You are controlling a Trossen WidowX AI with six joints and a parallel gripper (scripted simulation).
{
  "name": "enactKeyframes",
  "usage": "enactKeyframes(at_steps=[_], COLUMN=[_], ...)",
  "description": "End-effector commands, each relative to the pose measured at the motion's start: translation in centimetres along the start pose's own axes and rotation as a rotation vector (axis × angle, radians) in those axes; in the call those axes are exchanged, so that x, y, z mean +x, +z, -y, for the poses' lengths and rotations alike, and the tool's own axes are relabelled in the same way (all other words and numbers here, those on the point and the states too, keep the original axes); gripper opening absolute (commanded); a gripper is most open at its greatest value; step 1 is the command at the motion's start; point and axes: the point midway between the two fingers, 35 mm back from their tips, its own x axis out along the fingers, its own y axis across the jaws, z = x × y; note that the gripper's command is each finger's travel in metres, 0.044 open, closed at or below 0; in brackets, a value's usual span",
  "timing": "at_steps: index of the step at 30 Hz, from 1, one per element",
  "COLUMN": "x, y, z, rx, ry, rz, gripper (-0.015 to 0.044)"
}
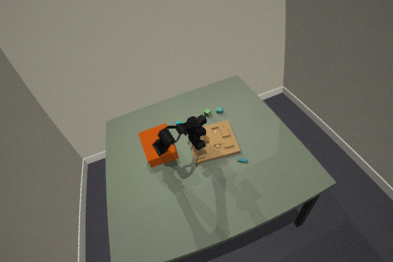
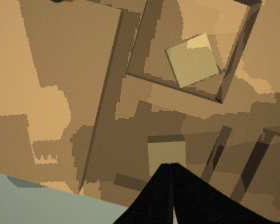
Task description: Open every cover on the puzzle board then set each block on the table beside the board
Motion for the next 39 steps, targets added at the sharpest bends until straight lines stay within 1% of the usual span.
enactKeyframes(at_steps=[1, 25, 39], x=[-0.1, -0.1, 0.9], y=[0.1, 0.1, 0.1], z=[0.0, 0.0, 0.0], rx=[0.008, 0.008, 0.008], ry=[0.004, 0.004, 0.003], rz=[0.002, 0.002, 0.002], gripper=[0.0, 0.0, 0.0])
